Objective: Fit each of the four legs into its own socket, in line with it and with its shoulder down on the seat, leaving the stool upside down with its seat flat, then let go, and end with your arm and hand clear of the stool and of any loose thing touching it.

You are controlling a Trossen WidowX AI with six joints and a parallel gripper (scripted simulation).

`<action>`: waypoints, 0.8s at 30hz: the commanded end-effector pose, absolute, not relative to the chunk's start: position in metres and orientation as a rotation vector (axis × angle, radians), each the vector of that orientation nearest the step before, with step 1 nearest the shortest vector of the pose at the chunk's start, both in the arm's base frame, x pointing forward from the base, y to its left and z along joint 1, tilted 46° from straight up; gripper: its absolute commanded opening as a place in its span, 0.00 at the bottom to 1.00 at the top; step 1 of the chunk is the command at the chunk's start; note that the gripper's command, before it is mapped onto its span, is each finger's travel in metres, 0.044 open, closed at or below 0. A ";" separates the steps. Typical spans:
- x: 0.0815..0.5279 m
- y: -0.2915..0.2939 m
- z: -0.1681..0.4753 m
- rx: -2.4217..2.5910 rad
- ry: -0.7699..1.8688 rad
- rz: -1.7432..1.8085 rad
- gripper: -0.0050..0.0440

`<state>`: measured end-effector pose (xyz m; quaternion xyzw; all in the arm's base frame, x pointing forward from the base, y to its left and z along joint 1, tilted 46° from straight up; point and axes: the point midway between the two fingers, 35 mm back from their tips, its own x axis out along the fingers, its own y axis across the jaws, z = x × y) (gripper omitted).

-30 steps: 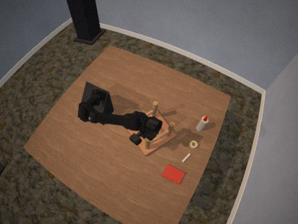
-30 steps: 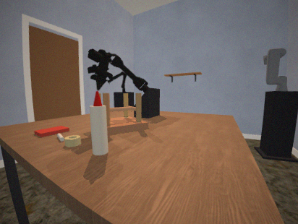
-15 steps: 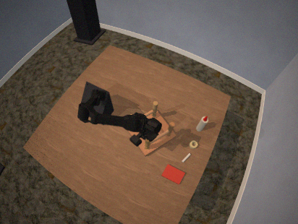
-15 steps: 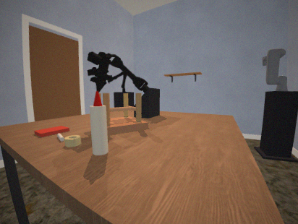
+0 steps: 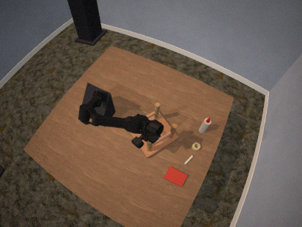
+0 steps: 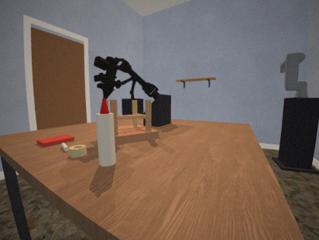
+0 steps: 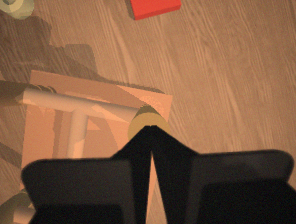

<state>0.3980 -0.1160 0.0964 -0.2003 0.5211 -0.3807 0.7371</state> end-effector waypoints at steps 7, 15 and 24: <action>0.395 -0.128 0.082 -0.431 1.161 -0.833 0.10; 0.395 -0.129 0.081 -0.431 1.161 -0.833 0.10; 0.395 -0.129 0.081 -0.431 1.161 -0.833 0.10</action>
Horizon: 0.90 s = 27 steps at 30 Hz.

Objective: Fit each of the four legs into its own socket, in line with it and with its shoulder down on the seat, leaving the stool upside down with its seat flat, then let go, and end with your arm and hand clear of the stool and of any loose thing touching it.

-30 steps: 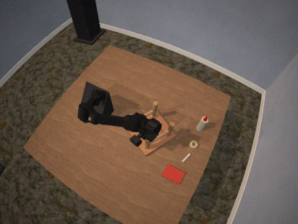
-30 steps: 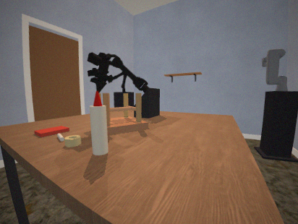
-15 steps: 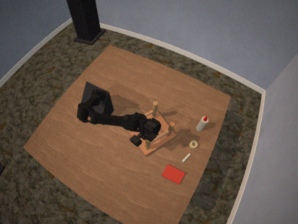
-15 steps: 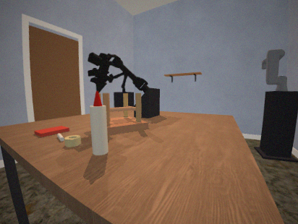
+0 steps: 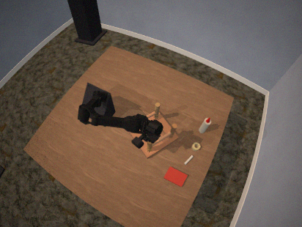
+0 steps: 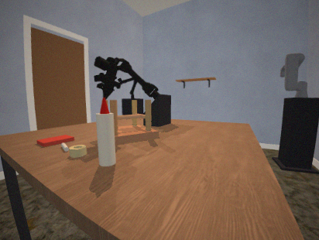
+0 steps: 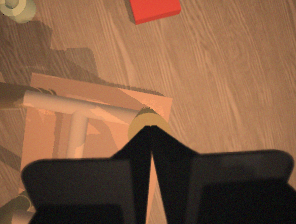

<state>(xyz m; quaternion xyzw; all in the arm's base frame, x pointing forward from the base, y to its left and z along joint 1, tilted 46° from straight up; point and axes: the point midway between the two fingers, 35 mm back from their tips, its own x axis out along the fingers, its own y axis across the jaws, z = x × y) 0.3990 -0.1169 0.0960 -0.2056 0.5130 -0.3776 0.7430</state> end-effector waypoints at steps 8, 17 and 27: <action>0.395 -0.130 0.080 -0.431 1.161 -0.833 0.10; 0.395 -0.130 0.080 -0.431 1.161 -0.833 0.10; 0.395 -0.131 0.079 -0.431 1.161 -0.833 0.10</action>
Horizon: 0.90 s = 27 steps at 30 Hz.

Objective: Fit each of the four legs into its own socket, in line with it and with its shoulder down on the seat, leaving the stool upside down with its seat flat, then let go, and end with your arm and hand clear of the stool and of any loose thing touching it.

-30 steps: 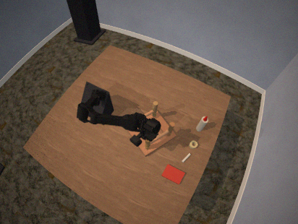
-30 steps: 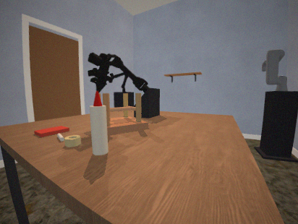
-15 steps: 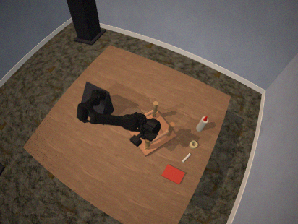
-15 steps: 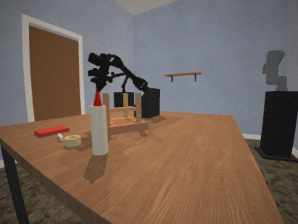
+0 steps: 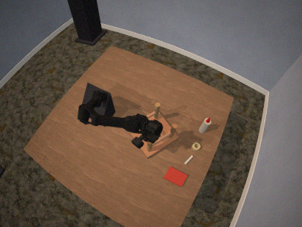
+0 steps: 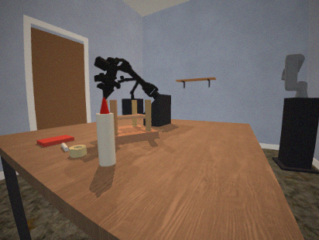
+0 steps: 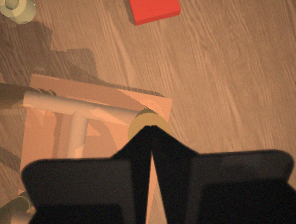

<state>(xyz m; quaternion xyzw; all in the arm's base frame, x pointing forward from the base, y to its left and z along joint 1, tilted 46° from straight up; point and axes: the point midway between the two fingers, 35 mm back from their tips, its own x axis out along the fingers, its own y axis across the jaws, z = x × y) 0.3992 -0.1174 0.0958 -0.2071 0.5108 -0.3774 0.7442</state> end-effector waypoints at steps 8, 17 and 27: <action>0.394 -0.132 0.078 -0.431 1.161 -0.833 0.10; 0.395 -0.130 0.081 -0.433 1.158 -0.832 0.10; 0.398 -0.119 0.092 -0.440 1.145 -0.830 0.10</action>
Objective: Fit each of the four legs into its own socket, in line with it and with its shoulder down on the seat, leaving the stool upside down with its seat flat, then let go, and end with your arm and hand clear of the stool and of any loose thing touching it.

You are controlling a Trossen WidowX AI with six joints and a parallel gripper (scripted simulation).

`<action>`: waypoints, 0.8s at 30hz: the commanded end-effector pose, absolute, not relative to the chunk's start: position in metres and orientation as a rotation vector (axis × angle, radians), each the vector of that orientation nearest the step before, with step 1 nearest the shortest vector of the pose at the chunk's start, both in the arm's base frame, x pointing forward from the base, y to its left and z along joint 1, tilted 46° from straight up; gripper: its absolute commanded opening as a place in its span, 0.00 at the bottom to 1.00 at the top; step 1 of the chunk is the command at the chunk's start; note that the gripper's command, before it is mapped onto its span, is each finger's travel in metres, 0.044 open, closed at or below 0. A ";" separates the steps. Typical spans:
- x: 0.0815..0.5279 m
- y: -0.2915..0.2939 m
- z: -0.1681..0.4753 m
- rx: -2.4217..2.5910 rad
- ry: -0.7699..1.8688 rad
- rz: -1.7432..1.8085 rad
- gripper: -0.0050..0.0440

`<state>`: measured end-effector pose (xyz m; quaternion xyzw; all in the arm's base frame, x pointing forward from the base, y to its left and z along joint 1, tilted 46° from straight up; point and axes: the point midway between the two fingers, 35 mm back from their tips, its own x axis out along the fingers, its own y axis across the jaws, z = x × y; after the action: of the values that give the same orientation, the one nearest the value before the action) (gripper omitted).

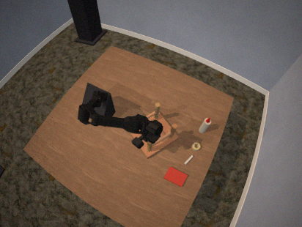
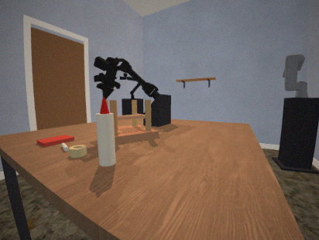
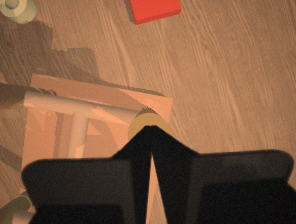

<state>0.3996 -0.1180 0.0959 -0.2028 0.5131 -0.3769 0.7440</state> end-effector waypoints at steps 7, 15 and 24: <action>0.399 -0.113 0.098 -0.444 1.138 -0.829 0.10; 0.401 -0.105 0.108 -0.449 1.127 -0.828 0.10; 0.402 -0.097 0.116 -0.454 1.117 -0.826 0.10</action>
<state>0.3994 -0.1014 0.1087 -0.2088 0.5176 -0.3750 0.7402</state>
